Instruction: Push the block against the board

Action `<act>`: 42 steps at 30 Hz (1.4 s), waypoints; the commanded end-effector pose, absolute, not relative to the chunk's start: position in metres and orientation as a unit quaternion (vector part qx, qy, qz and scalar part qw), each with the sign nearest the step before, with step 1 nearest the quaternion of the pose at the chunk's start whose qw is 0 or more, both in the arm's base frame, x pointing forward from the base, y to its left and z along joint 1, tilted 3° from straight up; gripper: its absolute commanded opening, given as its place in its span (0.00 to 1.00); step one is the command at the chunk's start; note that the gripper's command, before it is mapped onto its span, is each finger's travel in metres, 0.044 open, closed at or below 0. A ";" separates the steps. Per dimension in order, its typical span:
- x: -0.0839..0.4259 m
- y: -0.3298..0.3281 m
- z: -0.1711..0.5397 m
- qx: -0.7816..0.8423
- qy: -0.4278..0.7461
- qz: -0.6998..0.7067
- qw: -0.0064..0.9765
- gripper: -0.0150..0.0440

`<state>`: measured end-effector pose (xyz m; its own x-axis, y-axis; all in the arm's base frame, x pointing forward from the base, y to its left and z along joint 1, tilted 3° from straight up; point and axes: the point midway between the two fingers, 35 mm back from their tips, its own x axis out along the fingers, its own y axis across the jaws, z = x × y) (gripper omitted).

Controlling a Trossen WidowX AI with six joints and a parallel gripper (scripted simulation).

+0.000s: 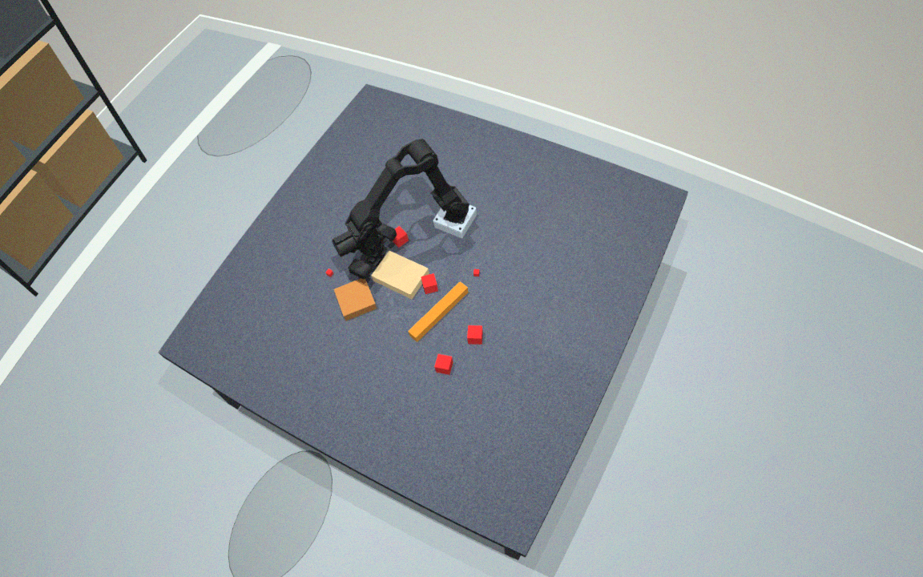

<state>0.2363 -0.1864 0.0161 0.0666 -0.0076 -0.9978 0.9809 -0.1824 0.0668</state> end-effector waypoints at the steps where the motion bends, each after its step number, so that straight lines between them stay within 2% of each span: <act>1: 0.235 -0.184 0.015 0.562 0.437 -0.526 0.465 0.25; 35: 0.228 -0.230 0.015 0.561 0.436 -0.527 0.466 0.25; 42: 0.225 -0.227 0.070 0.561 0.436 -0.527 0.466 0.25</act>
<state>0.2248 -0.2263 0.0513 0.0548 0.0006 -0.9985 0.9800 -0.1917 0.0537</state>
